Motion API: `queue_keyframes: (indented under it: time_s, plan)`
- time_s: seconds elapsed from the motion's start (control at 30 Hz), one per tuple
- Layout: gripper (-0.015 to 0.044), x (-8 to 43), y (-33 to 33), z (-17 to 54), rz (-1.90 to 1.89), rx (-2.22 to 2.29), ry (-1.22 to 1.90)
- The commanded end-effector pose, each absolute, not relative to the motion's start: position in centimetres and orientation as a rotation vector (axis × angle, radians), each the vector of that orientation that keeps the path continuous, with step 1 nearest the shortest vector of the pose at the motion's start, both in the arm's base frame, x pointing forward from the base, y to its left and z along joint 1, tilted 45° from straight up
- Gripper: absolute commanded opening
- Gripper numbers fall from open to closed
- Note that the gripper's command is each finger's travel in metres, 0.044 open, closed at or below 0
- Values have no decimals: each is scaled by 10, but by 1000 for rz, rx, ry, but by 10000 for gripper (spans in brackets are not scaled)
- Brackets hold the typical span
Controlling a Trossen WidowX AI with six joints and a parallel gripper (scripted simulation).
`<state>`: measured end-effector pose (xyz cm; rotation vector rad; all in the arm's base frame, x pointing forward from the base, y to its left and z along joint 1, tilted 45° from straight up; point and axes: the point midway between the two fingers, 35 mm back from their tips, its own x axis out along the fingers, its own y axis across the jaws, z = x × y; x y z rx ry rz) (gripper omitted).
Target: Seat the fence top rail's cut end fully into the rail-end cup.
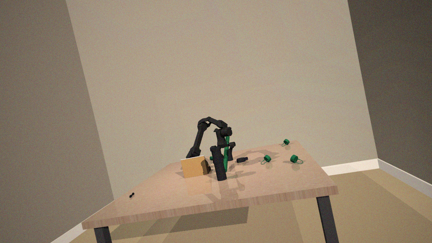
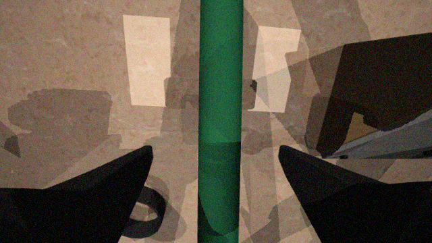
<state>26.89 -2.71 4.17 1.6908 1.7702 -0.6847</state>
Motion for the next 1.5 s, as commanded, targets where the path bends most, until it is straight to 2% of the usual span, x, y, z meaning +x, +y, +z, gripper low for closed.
queue_keyframes:
  time_s: [0.0,0.93,1.3,1.47]
  plan:
    - [440,268,-20,36,-687,1698,1776]
    - [440,265,8,9,-684,1699,1779]
    - [151,265,8,9,-684,1699,1779]
    - [118,265,8,9,-684,1699,1779]
